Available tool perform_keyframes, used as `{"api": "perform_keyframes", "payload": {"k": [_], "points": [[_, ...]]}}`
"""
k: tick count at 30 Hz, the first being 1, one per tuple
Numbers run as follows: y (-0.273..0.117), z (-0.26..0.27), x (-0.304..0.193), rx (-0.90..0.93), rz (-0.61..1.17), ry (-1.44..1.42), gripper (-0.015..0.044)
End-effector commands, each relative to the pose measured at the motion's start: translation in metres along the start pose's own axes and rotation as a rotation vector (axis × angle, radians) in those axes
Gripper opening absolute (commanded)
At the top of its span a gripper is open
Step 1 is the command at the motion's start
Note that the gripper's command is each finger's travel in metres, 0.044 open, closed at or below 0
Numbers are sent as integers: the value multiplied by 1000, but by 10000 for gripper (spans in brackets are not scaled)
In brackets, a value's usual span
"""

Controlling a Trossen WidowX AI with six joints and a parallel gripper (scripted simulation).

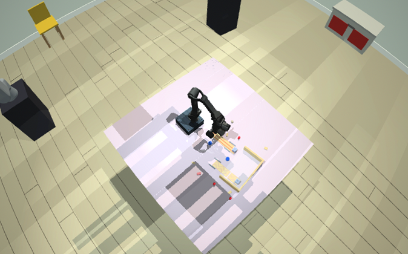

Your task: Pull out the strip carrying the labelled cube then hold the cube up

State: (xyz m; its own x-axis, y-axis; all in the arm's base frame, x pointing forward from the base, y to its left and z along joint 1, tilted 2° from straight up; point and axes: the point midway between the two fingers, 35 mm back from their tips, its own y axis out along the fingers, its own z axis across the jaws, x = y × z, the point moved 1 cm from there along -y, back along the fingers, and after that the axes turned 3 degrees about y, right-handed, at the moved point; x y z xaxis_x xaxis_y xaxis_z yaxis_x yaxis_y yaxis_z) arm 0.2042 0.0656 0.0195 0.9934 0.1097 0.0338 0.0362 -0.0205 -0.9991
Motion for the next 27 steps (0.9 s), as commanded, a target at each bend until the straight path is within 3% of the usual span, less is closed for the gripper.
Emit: {"api": "perform_keyframes", "payload": {"k": [1, 18, 27], "points": [[-10, 1, 2, 2, 0, 3, 0], [-13, 3, 68, 3, -6, -7, 440], [-17, 5, 100, 3, -9, -7, 440]]}}
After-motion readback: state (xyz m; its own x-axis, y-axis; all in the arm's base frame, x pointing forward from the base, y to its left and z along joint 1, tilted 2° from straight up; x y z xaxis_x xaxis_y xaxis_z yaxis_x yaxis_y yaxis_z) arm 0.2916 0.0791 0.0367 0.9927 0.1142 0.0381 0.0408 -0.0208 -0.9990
